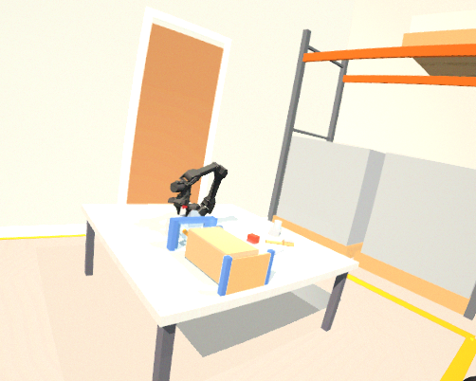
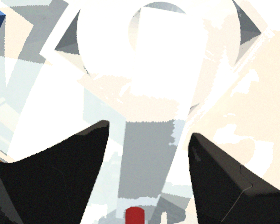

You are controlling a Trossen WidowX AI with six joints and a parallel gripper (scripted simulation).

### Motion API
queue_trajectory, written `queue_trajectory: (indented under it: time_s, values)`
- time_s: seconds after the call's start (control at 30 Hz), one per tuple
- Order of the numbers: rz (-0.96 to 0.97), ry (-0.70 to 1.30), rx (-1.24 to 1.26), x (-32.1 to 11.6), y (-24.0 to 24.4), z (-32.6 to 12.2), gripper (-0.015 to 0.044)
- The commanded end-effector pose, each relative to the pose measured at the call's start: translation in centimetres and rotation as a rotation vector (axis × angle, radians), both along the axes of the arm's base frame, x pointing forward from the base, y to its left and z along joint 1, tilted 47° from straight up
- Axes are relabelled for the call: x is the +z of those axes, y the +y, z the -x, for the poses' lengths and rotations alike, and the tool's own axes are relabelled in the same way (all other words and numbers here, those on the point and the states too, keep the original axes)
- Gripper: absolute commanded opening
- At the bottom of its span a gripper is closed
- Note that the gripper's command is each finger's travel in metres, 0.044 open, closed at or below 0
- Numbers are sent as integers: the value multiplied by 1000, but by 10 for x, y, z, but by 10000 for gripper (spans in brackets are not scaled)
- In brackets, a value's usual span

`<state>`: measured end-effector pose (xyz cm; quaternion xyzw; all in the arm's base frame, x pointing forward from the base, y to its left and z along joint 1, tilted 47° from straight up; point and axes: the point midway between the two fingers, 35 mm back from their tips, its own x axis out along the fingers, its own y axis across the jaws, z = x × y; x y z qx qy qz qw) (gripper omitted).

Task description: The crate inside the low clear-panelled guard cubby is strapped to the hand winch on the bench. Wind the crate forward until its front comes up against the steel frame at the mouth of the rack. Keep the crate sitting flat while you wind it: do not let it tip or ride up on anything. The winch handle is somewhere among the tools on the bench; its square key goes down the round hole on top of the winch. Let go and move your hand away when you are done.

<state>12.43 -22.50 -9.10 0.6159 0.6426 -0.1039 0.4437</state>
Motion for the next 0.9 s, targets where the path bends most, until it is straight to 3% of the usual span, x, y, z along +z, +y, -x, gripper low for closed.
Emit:
queue_trajectory:
  time_s: [0.0, 0.4, 0.87]
  values:
    - [0, 0, 0, 0, 0, 0, 99]
    - [0, 0, 0, 0, 0, 0, 0]
    - [-39, 36, 46, 2, -5, -3, 0]
